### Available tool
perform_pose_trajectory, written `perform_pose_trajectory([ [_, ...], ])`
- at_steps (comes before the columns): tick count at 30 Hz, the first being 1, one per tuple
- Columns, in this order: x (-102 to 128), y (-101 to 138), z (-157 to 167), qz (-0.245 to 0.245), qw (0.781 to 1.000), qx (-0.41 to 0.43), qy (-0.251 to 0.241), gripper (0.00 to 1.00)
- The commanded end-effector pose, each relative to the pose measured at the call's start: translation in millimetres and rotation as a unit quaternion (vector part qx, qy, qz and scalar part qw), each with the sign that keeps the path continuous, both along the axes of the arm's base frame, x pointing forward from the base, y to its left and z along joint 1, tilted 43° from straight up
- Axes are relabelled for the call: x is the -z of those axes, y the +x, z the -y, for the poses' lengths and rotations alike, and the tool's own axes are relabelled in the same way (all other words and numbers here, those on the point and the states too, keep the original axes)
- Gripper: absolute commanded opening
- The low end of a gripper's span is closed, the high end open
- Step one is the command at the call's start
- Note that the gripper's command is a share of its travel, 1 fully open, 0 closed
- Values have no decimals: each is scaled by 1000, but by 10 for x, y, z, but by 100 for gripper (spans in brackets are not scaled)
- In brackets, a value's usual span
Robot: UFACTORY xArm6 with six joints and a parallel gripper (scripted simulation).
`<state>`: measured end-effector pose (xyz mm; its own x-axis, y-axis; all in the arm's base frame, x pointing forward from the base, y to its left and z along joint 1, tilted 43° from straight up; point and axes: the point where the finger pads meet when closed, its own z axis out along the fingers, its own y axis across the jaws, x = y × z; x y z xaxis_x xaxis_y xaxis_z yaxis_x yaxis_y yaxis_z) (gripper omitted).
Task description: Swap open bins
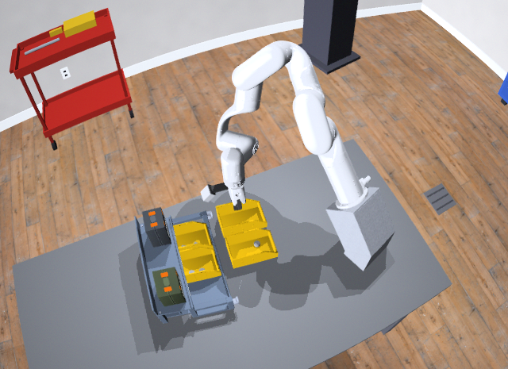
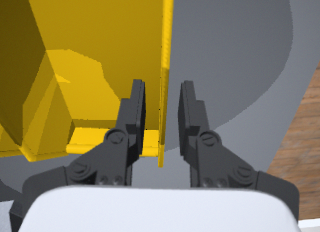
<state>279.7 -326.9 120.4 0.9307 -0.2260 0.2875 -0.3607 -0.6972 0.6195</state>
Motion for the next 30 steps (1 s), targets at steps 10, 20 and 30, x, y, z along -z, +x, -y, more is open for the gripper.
perform_pose_trajectory([
  [10,-67,2,-54,1,1000,0,-1,26],
  [20,-135,-4,-118,1,1000,0,-1,26],
  [30,-234,-12,-210,1,1000,0,-1,26],
])
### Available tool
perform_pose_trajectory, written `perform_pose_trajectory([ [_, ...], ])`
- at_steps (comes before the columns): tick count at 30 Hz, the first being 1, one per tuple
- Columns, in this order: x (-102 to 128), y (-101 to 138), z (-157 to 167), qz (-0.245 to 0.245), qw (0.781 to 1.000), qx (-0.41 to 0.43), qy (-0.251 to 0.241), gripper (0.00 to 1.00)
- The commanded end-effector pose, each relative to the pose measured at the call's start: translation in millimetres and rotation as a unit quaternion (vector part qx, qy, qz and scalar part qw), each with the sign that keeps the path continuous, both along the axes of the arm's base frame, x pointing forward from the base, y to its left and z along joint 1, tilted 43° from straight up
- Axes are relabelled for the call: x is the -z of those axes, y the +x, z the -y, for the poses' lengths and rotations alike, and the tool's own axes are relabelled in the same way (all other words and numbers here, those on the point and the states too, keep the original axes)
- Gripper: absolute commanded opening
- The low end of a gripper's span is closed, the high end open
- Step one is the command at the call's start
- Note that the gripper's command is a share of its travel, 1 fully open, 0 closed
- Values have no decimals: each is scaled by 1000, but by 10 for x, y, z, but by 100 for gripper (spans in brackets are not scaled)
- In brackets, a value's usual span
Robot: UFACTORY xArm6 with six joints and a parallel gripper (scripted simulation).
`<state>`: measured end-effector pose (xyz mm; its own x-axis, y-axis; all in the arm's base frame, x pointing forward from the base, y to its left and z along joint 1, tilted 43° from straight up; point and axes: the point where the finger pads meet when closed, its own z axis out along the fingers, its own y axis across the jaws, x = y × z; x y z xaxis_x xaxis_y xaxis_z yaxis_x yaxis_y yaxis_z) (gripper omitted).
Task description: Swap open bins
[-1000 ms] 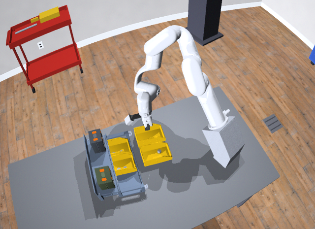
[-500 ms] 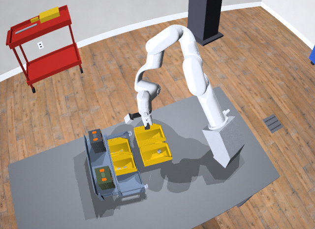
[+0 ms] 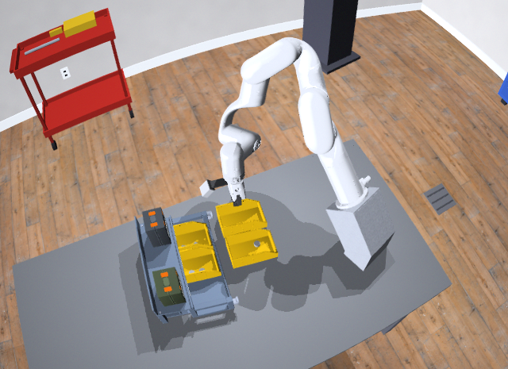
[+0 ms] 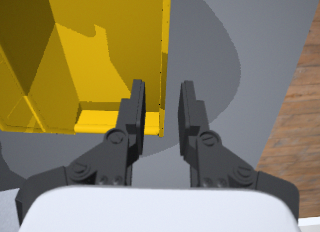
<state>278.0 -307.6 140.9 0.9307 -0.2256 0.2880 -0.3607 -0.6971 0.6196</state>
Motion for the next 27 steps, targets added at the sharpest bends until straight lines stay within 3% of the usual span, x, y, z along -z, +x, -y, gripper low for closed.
perform_pose_trajectory([
  [1,-29,5,-17,1,1000,0,0,26],
  [27,-333,-22,-301,1,1000,0,0,26],
])
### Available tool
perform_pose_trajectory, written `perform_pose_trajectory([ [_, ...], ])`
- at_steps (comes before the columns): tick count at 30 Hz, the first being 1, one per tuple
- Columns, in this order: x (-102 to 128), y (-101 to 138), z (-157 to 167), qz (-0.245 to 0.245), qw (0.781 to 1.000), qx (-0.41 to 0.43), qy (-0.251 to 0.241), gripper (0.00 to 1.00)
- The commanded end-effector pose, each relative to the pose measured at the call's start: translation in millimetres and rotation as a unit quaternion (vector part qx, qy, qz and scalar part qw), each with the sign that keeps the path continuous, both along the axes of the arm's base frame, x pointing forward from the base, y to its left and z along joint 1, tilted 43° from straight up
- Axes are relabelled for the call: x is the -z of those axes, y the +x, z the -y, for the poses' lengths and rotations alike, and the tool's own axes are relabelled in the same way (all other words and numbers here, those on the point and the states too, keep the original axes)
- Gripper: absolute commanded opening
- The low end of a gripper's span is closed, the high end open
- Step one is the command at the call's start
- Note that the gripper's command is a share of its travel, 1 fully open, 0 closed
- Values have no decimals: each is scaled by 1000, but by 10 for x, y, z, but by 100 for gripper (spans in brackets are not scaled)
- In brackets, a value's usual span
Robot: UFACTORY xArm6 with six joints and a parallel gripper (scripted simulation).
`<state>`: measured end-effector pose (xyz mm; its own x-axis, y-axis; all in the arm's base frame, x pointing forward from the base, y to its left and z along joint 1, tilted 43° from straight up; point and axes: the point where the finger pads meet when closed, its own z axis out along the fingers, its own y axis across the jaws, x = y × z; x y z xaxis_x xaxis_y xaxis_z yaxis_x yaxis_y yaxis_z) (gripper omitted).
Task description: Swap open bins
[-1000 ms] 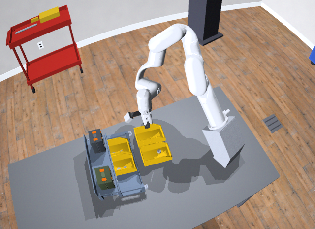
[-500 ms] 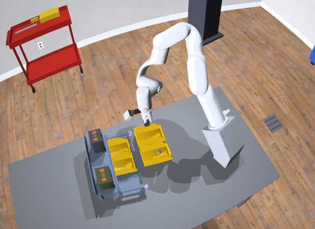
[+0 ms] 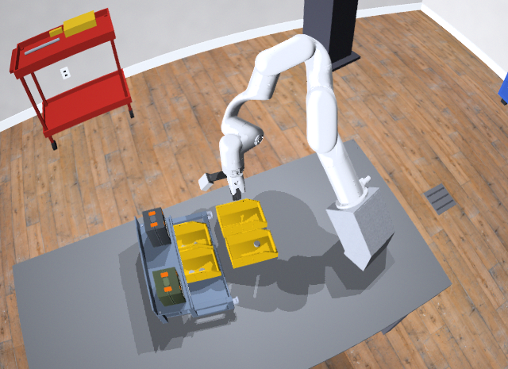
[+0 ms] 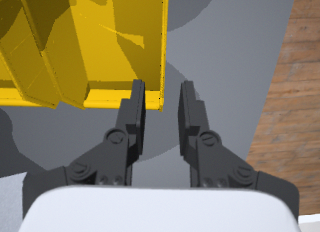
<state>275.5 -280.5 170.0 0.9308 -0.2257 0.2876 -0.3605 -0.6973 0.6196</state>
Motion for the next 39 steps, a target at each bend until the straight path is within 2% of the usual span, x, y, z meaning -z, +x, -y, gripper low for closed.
perform_pose_trajectory([
  [1,-54,3,-41,1,1000,0,0,26],
  [21,-205,-10,-182,1,1000,0,0,26],
  [38,-230,-13,-205,1,1000,0,0,26],
  [39,-230,-13,-205,1,1000,0,0,0],
])
